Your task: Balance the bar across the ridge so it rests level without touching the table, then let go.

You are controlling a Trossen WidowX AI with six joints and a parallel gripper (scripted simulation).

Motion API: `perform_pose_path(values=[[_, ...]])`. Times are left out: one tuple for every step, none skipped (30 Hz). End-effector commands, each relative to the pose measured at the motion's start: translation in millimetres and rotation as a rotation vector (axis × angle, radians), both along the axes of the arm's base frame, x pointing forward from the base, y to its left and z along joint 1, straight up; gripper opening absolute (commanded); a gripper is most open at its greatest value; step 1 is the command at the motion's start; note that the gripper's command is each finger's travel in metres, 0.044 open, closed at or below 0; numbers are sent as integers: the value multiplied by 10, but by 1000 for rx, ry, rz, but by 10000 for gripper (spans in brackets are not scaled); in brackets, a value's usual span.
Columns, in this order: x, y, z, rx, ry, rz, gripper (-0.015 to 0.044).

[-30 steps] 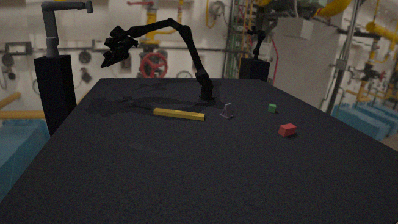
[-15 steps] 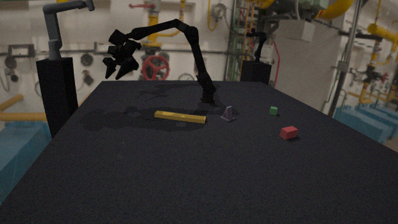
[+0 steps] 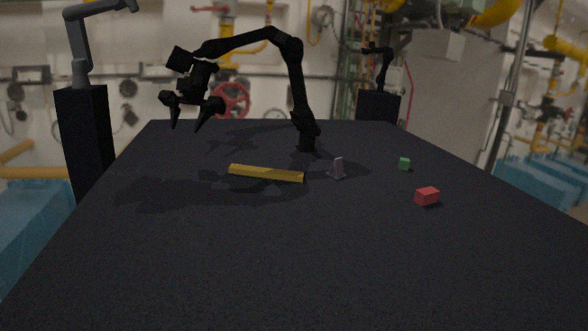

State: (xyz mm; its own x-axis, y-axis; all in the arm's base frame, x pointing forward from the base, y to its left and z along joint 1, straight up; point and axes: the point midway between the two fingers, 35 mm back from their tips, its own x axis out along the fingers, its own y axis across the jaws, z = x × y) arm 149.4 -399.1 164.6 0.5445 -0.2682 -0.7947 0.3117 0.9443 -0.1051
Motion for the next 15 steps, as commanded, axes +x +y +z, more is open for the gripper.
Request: perform_pose_path(values=[[127, 170, -45, -10, 53, 84, 315], [164, 217, -58, -14, 67, 108, 315], [200, 264, -70, -17, 82, 133, 315], [234, 311, -82, -20, 96, 158, 315], [268, 359, -94, -24, 110, 183, 315], [300, 407, -106, -27, 125, 208, 315], [331, 456, -118, -30, 139, 233, 315], [361, 505, -130, -34, 153, 259, 315], [390, 554, -141, -38, 167, 284, 315], [419, 604, -153, -43, 179, 311, 315], [448, 655, -165, -48, 191, 338, 315], [475, 707, -177, -53, 203, 366, 315], [501, 758, -189, -58, 215, 393, 315], [526, 810, -201, -63, 227, 421, 315], [550, 862, -212, -68, 239, 448, 315]])
